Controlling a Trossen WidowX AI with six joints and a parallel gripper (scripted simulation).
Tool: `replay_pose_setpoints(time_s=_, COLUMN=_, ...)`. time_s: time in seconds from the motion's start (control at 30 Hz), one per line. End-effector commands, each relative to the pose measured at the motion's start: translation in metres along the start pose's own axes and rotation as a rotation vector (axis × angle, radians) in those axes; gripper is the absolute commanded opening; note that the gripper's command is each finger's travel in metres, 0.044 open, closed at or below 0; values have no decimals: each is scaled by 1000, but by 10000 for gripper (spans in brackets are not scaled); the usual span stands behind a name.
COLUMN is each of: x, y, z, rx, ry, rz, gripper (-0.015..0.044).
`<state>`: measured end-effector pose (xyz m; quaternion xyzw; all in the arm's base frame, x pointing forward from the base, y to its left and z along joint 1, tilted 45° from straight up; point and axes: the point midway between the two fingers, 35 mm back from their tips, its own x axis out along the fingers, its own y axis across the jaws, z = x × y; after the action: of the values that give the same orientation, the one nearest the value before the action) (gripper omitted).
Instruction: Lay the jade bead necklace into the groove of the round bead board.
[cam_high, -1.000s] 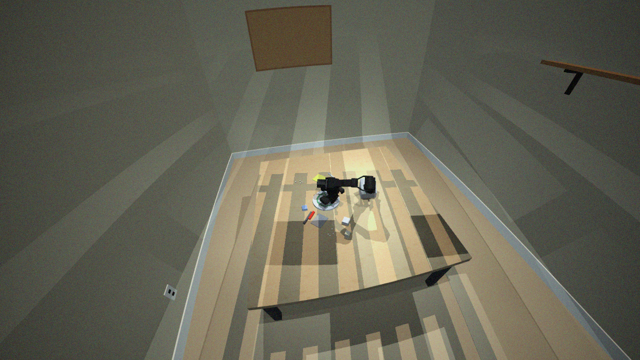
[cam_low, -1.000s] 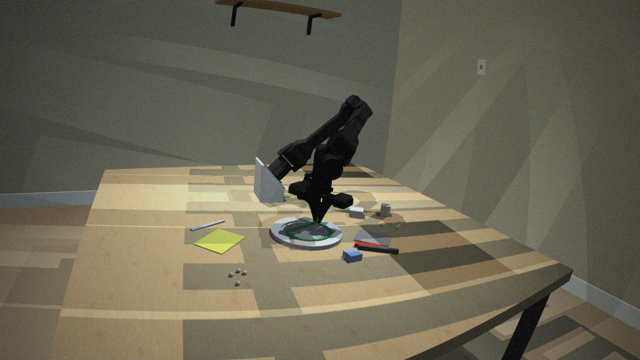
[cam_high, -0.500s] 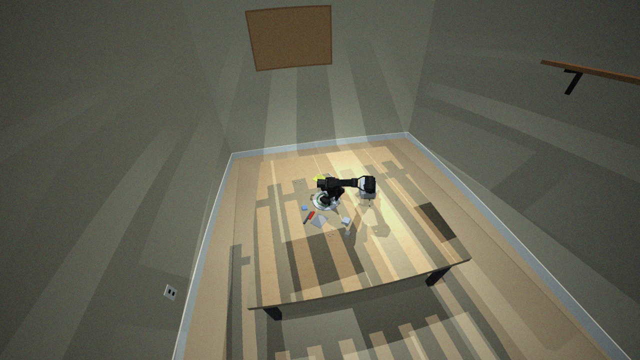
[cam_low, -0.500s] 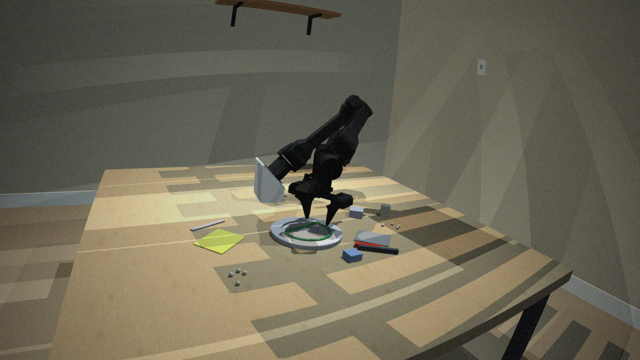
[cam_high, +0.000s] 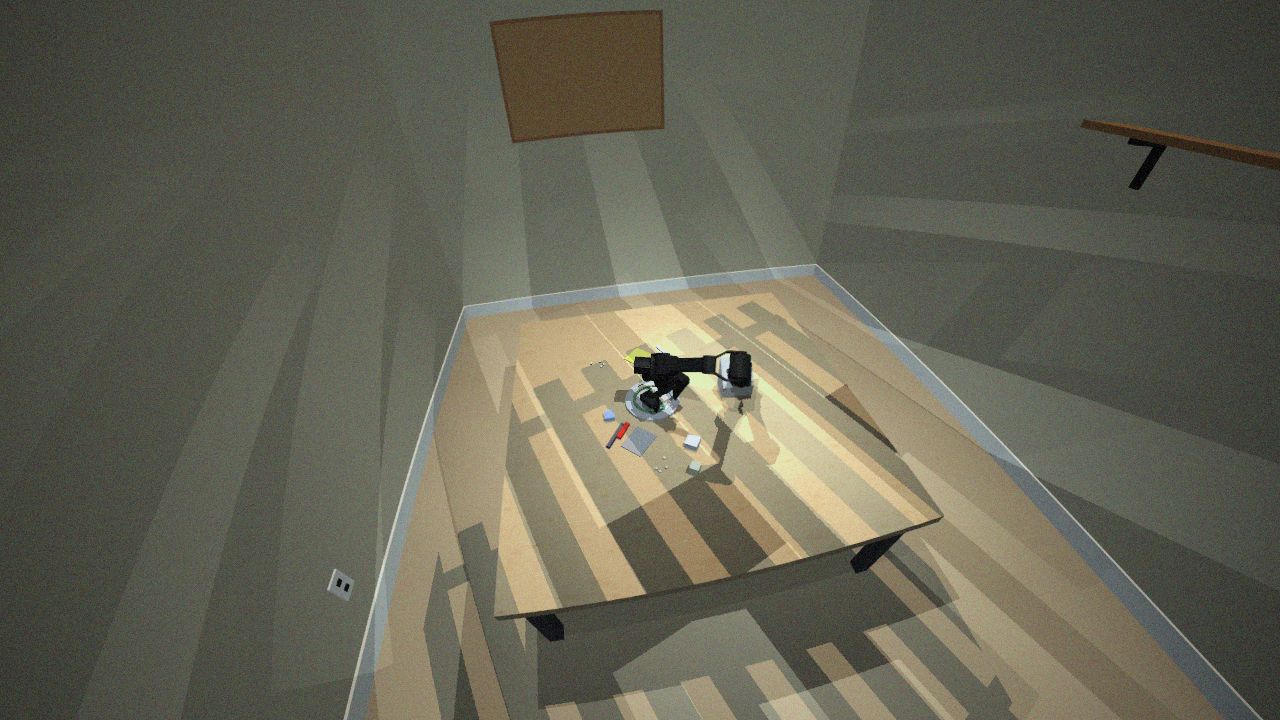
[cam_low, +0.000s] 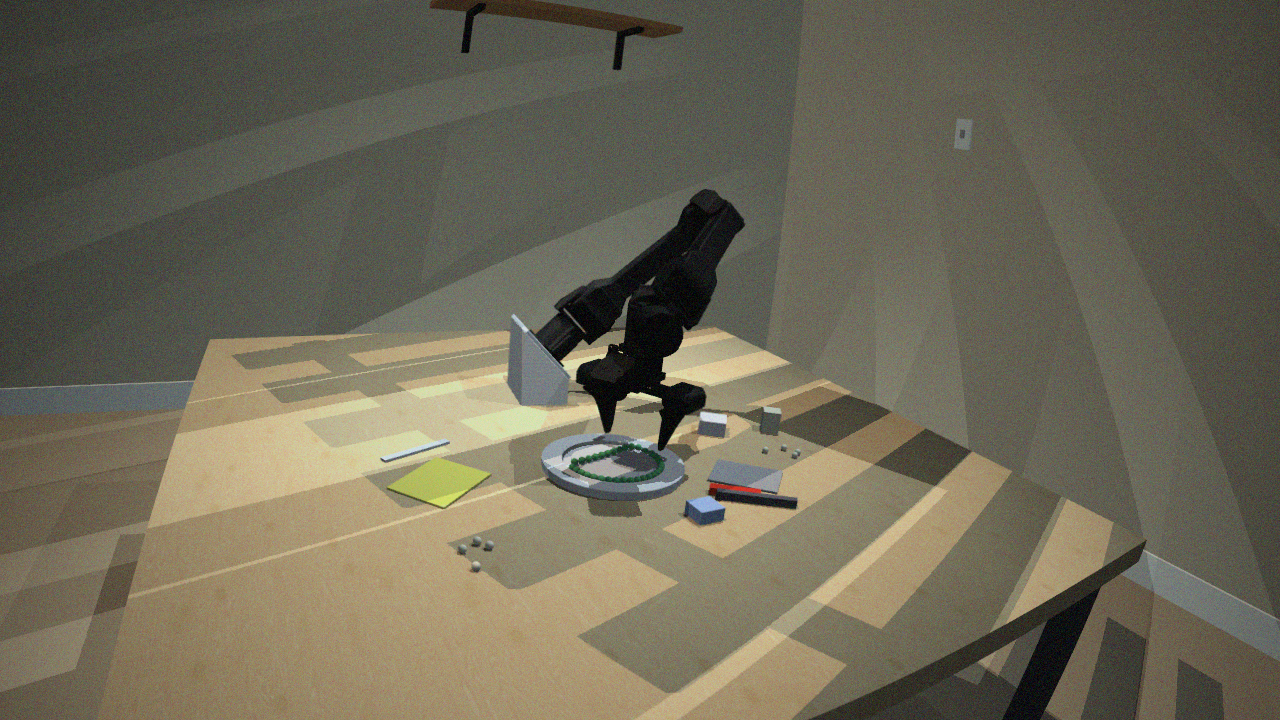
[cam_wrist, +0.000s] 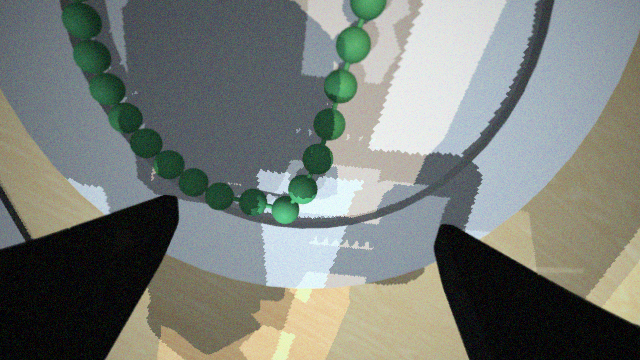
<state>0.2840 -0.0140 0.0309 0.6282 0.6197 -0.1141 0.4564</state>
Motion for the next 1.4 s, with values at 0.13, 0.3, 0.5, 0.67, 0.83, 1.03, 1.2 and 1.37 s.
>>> replay_pose_setpoints(time_s=0.13, x=-1, y=1, z=0, rx=-4, ry=0, rz=2, gripper=440)
replay_pose_setpoints(time_s=0.3, x=-1, y=1, z=0, rx=-4, ry=0, rz=2, gripper=440)
replay_pose_setpoints(time_s=0.5, x=-1, y=1, z=0, rx=-4, ry=0, rz=2, gripper=440)
replay_pose_setpoints(time_s=0.67, x=-23, y=3, z=8, rx=278, ry=-1, rz=1, gripper=309)
replay_pose_setpoints(time_s=0.83, x=-33, y=4, z=10, rx=392, ry=-1, rz=1, gripper=177)
replay_pose_setpoints(time_s=1.03, x=-25, y=4, z=10, rx=392, ry=-1, rz=1, gripper=120)
replay_pose_setpoints(time_s=1.2, x=-24, y=7, z=11, rx=379, ry=-11, rz=11, gripper=120)
replay_pose_setpoints(time_s=1.37, x=-20, y=7, z=11, rx=381, ry=-10, rz=10, gripper=120)
